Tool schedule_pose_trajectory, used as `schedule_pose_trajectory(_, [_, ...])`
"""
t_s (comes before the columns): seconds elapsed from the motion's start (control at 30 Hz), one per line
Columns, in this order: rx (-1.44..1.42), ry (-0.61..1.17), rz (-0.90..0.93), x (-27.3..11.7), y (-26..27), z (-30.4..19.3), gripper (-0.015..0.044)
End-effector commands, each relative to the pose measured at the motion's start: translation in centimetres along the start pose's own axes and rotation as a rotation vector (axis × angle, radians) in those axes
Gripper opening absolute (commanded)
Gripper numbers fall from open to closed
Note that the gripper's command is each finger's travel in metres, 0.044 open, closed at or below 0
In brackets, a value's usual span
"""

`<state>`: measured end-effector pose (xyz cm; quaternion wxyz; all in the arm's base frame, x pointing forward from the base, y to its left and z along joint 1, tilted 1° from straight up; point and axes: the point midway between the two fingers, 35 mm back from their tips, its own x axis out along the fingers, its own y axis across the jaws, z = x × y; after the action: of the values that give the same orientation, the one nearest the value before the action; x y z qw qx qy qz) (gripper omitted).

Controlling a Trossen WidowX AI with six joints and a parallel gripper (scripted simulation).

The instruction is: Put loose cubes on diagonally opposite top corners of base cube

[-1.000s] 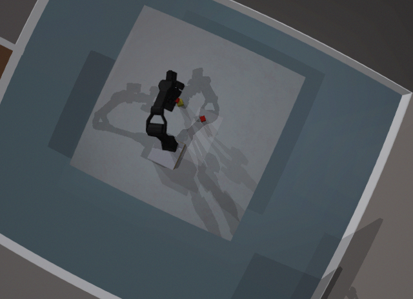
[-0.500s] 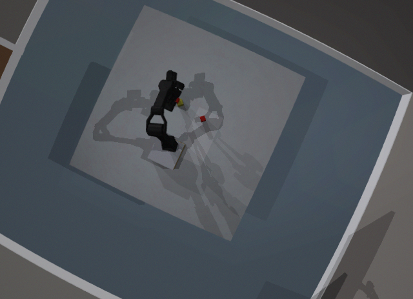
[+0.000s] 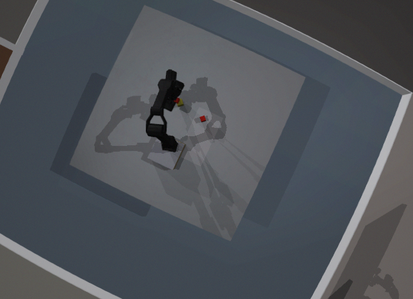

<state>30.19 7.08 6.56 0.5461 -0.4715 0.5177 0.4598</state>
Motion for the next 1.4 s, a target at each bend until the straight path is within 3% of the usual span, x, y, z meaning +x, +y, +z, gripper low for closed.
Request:
schedule_pose_trajectory(0.0, [0.000,-0.003,-0.007,-0.8,-0.1,0.0,0.0205])
schedule_pose_trajectory(0.5, [0.000,-0.003,-0.007,-2.1,-0.1,0.0,0.0205])
schedule_pose_trajectory(0.57, [0.018,-0.001,-0.003,-1.9,-0.2,-0.5,0.0258])
schedule_pose_trajectory(1.37, [0.685,0.012,-0.010,-5.1,1.9,-18.9,0.0265])
